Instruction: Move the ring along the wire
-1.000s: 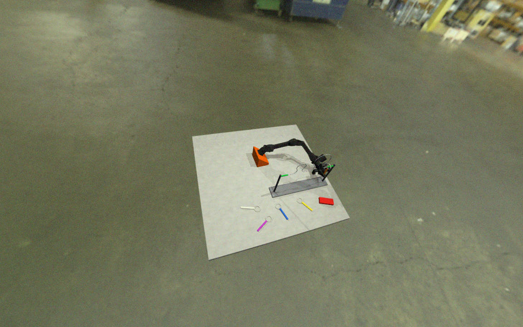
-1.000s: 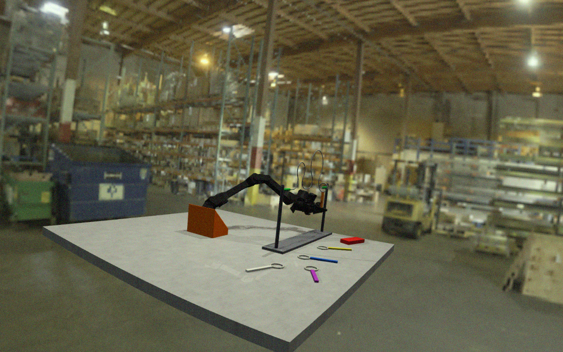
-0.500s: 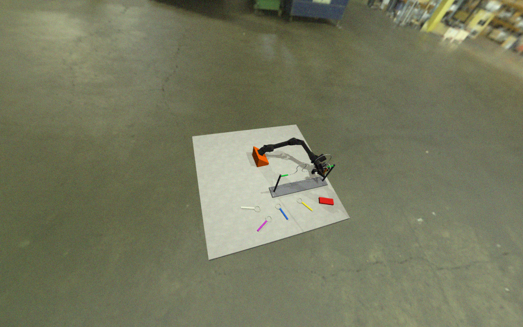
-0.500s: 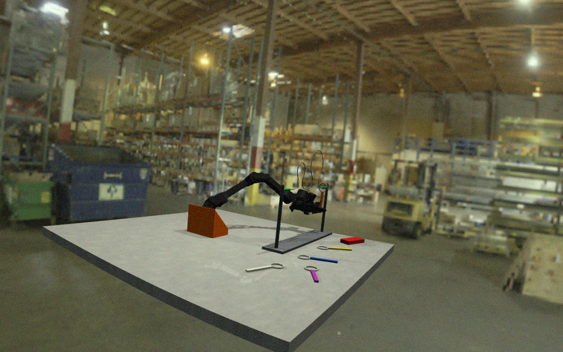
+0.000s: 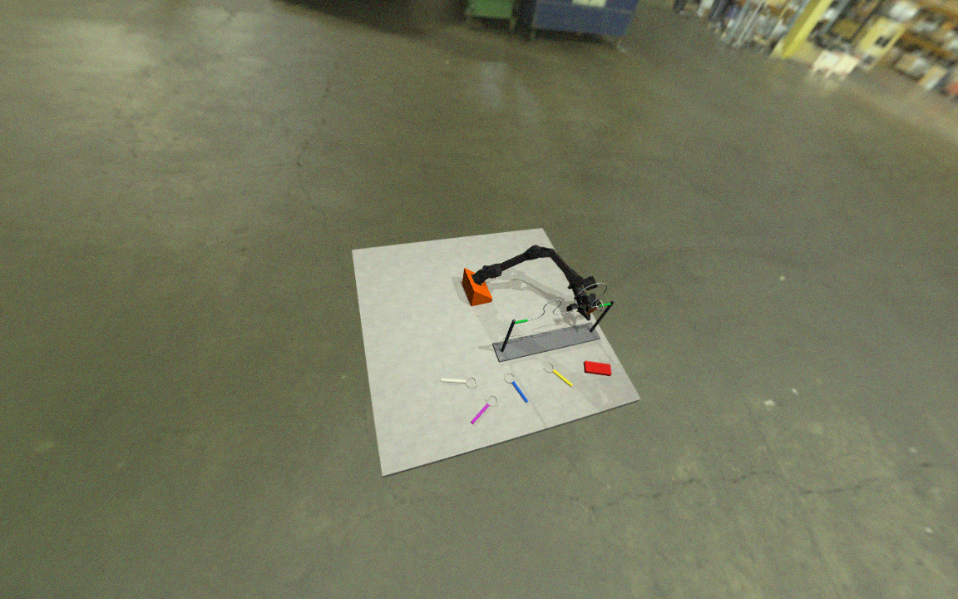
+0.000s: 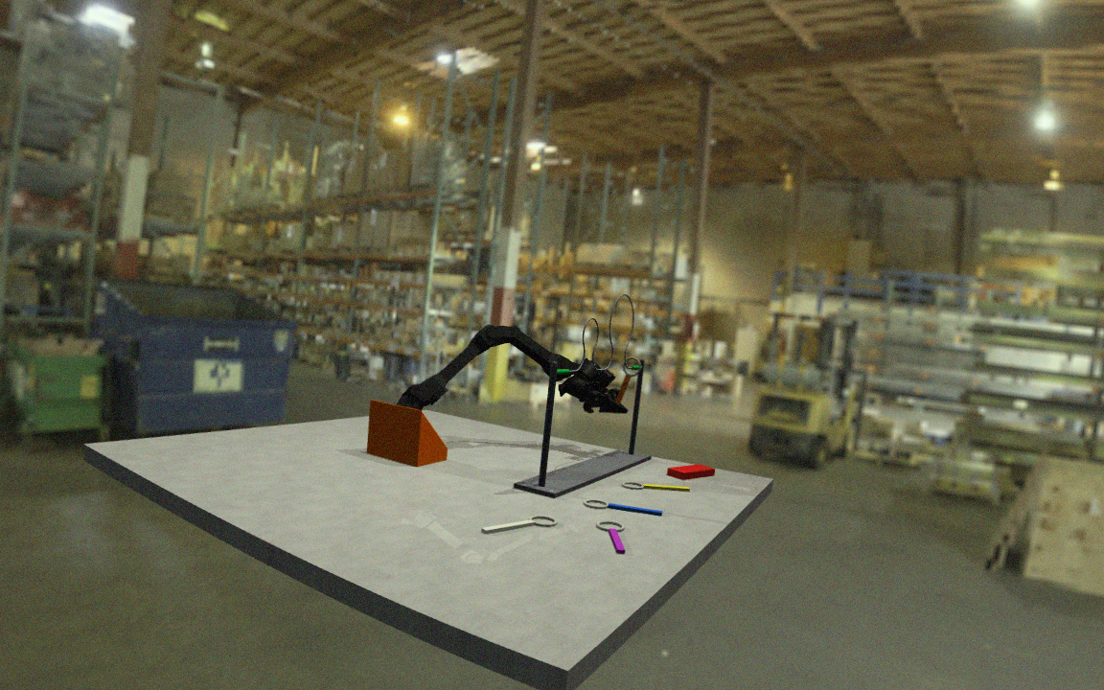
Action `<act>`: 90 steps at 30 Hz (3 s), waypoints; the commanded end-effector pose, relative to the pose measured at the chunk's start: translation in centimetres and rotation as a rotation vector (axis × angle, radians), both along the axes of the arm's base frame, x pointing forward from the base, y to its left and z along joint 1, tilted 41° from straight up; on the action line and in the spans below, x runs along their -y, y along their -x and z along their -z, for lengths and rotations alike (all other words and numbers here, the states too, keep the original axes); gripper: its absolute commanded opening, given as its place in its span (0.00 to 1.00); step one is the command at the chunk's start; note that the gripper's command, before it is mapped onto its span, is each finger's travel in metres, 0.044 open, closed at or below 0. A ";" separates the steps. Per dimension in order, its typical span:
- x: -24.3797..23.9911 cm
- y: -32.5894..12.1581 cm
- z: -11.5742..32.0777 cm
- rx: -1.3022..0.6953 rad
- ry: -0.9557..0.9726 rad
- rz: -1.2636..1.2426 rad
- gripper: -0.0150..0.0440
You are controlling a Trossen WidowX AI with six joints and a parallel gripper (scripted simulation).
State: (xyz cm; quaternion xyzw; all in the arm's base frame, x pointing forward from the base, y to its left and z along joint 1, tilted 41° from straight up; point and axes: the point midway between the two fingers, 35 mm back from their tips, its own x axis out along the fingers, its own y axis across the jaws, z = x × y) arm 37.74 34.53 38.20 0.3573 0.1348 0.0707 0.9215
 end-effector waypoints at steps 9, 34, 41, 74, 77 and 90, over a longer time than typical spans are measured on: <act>1.9 2.5 0.8 -0.168 0.047 -0.142 0.00; 7.6 2.5 4.3 -0.198 0.429 -0.119 0.00; 9.8 2.4 4.9 -0.200 0.578 -0.103 0.00; 21.6 1.9 2.1 -0.200 1.403 -0.011 0.00; 22.4 1.8 1.4 -0.199 1.478 -0.002 0.00; 25.4 1.7 -2.4 -0.194 1.794 0.037 0.00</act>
